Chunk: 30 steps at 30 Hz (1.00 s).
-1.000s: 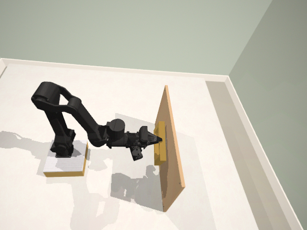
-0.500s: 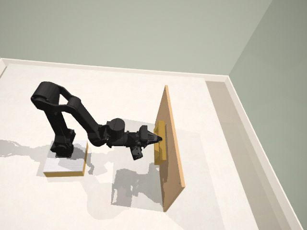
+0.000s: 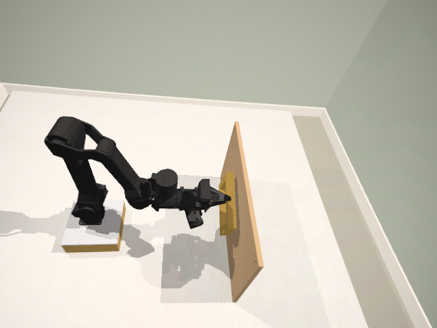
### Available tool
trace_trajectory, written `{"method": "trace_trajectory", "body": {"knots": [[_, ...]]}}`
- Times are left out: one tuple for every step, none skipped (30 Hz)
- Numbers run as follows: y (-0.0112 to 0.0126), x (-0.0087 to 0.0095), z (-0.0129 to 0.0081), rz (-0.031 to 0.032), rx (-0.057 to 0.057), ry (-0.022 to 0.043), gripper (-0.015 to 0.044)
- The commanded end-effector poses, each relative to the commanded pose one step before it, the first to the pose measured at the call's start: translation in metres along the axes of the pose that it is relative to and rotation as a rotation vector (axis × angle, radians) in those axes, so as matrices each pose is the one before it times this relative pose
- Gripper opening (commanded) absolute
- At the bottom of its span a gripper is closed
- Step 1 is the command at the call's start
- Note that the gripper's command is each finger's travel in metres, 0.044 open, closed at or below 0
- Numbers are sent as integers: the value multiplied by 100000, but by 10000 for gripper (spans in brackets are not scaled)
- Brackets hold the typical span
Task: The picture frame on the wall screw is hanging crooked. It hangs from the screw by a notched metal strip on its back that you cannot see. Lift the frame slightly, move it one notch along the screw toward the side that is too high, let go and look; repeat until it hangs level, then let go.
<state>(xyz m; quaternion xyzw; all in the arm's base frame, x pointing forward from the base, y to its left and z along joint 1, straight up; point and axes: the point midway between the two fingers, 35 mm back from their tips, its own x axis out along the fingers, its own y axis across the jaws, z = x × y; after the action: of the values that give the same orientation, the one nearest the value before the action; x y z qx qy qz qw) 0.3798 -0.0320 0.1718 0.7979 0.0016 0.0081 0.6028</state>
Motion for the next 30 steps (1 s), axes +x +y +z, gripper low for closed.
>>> {"method": "trace_trajectory", "body": {"knots": [[123,21,-44,989,117,-12,0],[-34,1,-3,0,1,0,0],[-34,1,-3,0,1,0,0],[-34,1,-3,0,1,0,0],[-34,0,-3,0,1,0,0],[-34,0,-3,0,1,0,0],[-34,0,-3,0,1,0,0],[-34,0,-3,0,1,0,0],[-34,0,-3,0,1,0,0],[-34,0,-3,0,1,0,0],[-34,0,-3,0,1,0,0],[-34,0,-3,0,1,0,0],[-34,0,-3,-1,1,0,0],[-34,0,-3,-1,1,0,0],[-33,0,-3,-1,1,0,0],[-15,-2,-1,-116,-19,41,0],[-46,-5,-4,-349,-55,122,0],[-46,-5,-4,-348,-54,123,0],[-15,-2,-1,-116,-18,41,0],[0,0,0,0,0,0,0],[0,0,0,0,0,0,0],[0,0,0,0,0,0,0],[0,0,0,0,0,0,0],[0,0,0,0,0,0,0],[-17,0,0,-31,-59,-5,0],[-37,0,0,-68,-129,-10,0],[-56,1,0,-103,-196,-15,0],[-19,0,0,-35,-67,-5,0],[-7,0,0,-12,-23,-2,0],[0,0,0,0,0,0,0]]}}
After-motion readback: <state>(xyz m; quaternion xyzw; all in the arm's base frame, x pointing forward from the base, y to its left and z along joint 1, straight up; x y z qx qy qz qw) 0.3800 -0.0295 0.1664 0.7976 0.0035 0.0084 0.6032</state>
